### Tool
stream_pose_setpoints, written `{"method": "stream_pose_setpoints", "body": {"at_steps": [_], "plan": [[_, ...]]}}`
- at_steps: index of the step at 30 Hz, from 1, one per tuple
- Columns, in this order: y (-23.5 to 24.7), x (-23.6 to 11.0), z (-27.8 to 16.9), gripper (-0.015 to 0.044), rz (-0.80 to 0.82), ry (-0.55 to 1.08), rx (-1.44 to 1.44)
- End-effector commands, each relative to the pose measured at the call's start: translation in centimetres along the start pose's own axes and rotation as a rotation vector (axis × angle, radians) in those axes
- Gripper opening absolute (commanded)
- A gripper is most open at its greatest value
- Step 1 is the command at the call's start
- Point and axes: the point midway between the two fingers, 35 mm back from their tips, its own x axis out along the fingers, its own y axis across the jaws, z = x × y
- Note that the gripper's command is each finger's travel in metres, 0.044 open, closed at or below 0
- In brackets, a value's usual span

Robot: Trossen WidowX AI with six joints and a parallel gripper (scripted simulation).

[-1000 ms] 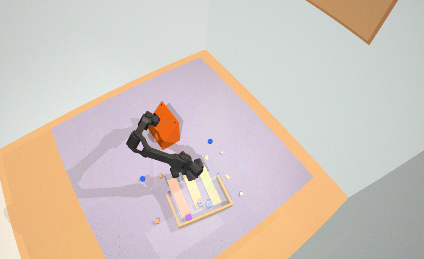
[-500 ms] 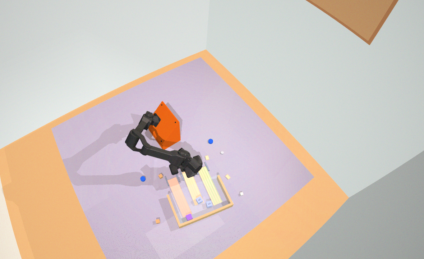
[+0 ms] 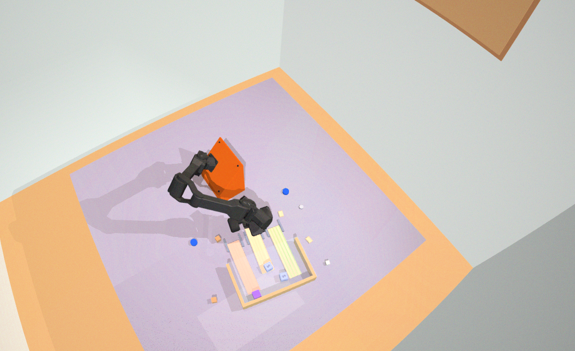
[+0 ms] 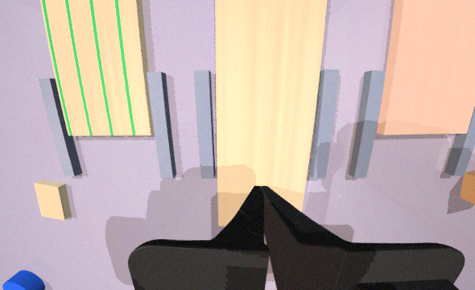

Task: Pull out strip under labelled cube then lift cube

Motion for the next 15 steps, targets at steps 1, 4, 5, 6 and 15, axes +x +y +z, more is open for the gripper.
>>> {"method": "stream_pose_setpoints", "body": {"at_steps": [1,4,5,6,15], "plan": [[-0.1,0.4,-1.2,0.0000,-0.005,0.018,-0.008],[-0.1,0.4,-1.6,0.0000,-0.005,0.018,-0.008],[-0.1,0.4,-1.8,0.0000,-0.005,0.018,-0.008],[-0.1,0.4,-1.9,0.0000,-0.005,0.018,-0.008],[-0.1,0.4,-3.4,0.0000,-0.005,0.018,-0.008]]}}
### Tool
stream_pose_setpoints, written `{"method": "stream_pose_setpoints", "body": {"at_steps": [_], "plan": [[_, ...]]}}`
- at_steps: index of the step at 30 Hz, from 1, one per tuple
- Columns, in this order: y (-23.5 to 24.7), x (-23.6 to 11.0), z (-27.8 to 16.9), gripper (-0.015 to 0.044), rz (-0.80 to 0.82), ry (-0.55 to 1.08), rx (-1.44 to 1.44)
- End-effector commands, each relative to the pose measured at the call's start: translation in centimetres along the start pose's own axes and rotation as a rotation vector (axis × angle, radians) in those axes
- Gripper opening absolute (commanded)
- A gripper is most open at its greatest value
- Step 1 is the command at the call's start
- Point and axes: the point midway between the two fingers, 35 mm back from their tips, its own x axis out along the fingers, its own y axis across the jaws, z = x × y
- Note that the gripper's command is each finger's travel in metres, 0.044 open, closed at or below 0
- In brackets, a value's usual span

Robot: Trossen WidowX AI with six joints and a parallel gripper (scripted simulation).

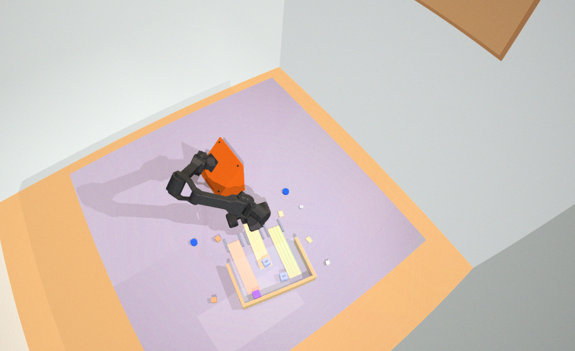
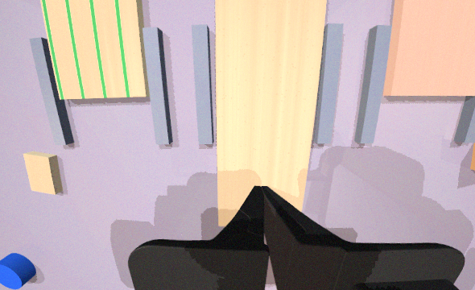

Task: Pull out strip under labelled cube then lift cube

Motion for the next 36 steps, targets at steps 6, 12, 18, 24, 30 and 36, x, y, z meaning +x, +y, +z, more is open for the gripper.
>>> {"method": "stream_pose_setpoints", "body": {"at_steps": [6,12,18,24,30,36], "plan": [[-0.1,0.4,-2.0,0.0000,-0.004,0.021,-0.008],[-0.1,0.4,-2.9,0.0000,-0.004,0.022,-0.009],[-0.2,0.4,-3.8,0.0000,-0.004,0.022,-0.009],[-0.2,0.3,-4.8,0.0000,-0.004,0.022,-0.009],[-0.2,0.3,-5.7,0.0000,-0.003,0.022,-0.010],[-0.2,0.3,-6.7,0.0000,-0.003,0.023,-0.010]]}}
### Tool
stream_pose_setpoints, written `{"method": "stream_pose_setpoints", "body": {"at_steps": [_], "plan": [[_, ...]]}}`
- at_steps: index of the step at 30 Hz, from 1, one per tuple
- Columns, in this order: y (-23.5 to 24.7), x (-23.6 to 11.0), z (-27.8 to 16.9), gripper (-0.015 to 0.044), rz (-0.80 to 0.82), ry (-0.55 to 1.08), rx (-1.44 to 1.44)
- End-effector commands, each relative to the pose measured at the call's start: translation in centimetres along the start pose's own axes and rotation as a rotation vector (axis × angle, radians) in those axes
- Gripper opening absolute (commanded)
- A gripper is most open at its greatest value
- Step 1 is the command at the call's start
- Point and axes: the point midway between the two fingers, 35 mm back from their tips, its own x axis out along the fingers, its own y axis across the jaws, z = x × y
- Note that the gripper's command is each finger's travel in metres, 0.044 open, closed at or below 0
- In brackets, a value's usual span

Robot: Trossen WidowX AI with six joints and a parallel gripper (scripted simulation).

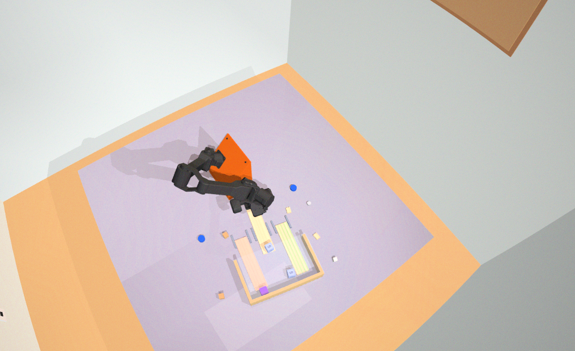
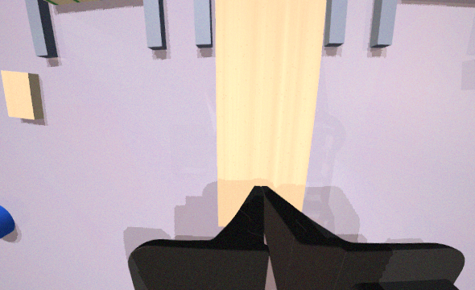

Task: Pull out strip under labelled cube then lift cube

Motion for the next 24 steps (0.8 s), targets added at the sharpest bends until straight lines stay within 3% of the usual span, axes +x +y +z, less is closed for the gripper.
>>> {"method": "stream_pose_setpoints", "body": {"at_steps": [1,24], "plan": [[-0.2,0.4,-1.4,0.0000,-0.003,0.026,-0.009],[-0.3,0.3,-3.8,0.0000,-0.003,0.027,-0.010]]}}
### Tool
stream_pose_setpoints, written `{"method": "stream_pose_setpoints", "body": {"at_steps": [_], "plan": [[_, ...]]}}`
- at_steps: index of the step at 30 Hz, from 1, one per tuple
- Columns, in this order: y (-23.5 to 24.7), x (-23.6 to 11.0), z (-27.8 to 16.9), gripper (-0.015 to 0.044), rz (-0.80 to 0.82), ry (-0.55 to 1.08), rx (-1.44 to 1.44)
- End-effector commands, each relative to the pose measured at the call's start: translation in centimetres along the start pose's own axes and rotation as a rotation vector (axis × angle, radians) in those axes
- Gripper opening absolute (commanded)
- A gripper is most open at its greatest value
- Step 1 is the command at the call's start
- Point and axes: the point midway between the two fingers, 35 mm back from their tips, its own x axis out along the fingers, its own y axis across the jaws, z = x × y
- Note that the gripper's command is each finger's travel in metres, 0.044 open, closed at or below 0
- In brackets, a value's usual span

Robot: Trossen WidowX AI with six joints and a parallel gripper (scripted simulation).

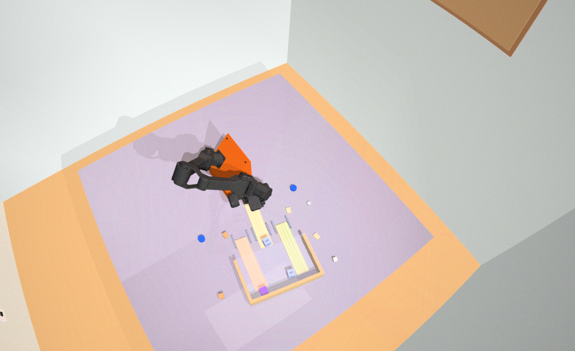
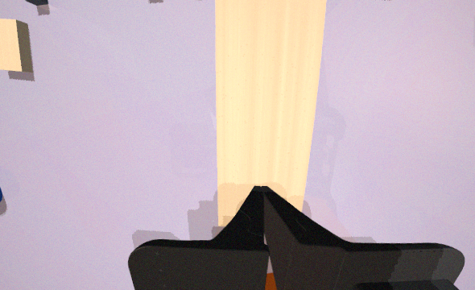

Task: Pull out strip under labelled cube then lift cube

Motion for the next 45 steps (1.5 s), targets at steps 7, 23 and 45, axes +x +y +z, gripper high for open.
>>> {"method": "stream_pose_setpoints", "body": {"at_steps": [7,23,45], "plan": [[-0.2,0.3,-0.9,0.0000,-0.005,0.024,-0.009],[-0.2,0.3,-0.9,0.0000,-0.005,0.024,-0.009],[0.2,-4.5,6.0,0.0368,-0.002,0.023,-0.141]]}}
